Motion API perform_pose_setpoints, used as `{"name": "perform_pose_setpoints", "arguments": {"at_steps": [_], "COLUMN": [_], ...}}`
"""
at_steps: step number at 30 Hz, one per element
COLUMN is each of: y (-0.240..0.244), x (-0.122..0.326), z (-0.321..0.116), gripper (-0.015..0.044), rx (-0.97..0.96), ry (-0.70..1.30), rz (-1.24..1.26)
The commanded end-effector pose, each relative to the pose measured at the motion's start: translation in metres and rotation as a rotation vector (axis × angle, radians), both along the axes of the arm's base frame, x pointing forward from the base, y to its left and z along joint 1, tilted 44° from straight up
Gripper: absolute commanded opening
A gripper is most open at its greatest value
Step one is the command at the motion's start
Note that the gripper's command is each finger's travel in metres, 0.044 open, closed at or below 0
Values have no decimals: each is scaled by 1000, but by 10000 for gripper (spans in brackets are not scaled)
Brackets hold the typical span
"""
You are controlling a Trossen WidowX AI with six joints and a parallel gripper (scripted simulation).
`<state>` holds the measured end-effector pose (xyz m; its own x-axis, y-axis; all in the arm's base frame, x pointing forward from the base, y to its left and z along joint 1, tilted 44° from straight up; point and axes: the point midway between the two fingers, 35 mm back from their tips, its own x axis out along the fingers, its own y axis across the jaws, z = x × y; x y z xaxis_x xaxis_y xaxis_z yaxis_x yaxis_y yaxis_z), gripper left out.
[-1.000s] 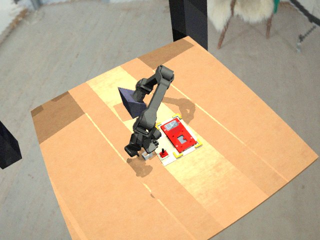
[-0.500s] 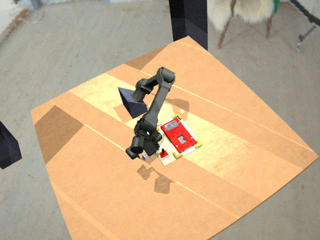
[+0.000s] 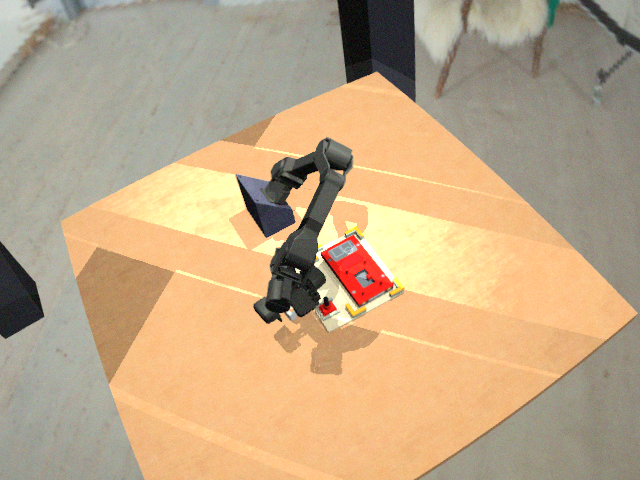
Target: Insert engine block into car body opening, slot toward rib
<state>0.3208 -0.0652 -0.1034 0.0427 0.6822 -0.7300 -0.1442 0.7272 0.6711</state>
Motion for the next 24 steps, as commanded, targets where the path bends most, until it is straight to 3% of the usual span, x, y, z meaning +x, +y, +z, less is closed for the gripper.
{"name": "perform_pose_setpoints", "arguments": {"at_steps": [1, 9, 17, 24], "y": [6, 6, 6, -4], "x": [-3, -3, -3, -2], "z": [-5, -5, -5, 4], "gripper": [440, 230, 177, 0], "rx": [11, 11, 11, 8], "ry": [15, 15, 15, 15], "rz": [-2, -2, -2, -2]}}
